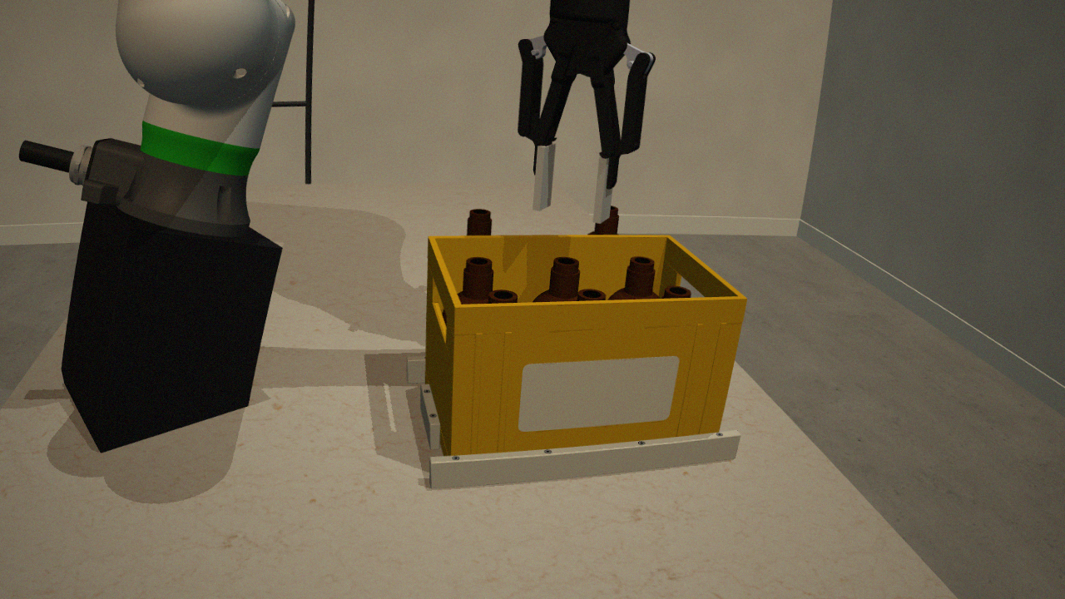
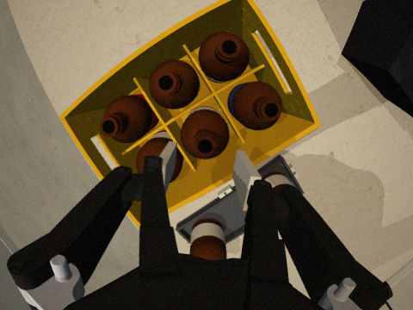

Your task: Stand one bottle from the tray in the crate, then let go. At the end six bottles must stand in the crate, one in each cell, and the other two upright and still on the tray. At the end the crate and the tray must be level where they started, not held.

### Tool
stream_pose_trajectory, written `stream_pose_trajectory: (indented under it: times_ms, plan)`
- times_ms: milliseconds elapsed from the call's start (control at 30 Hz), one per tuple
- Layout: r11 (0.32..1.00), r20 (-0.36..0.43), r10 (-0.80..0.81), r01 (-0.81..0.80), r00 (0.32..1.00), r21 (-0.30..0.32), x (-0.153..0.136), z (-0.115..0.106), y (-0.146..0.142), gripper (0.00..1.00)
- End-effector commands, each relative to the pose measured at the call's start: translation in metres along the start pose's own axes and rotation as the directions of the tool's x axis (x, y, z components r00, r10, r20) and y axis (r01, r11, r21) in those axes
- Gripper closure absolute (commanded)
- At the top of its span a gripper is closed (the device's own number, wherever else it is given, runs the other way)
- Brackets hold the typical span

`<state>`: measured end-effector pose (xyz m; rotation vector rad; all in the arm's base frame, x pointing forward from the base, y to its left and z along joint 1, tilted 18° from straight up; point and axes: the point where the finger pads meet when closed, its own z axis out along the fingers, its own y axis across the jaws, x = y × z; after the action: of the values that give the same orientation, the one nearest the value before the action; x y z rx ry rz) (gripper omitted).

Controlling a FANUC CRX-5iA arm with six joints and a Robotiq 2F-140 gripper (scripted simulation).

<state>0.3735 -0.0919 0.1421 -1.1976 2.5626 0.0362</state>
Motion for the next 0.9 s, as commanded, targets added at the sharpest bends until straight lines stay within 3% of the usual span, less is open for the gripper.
stream_pose_trajectory:
  times_ms: [0, 567, 600, 867]
  plan:
    - [1.0, 0.0, 0.0, 0.0, 1.0, 0.0, -0.0001, -0.0048, -0.0001, 0.62]
    - [1.0, 0.0, 0.0, 0.0, 1.0, 0.0, 0.0, -0.0137, -0.0001, 0.62]
    - [1.0, 0.0, 0.0, 0.0, 1.0, 0.0, 0.0, -0.0137, -0.0001, 1.0]
    - [1.0, 0.0, 0.0, 0.0, 1.0, 0.0, 0.0, -0.0137, -0.0001, 1.0]
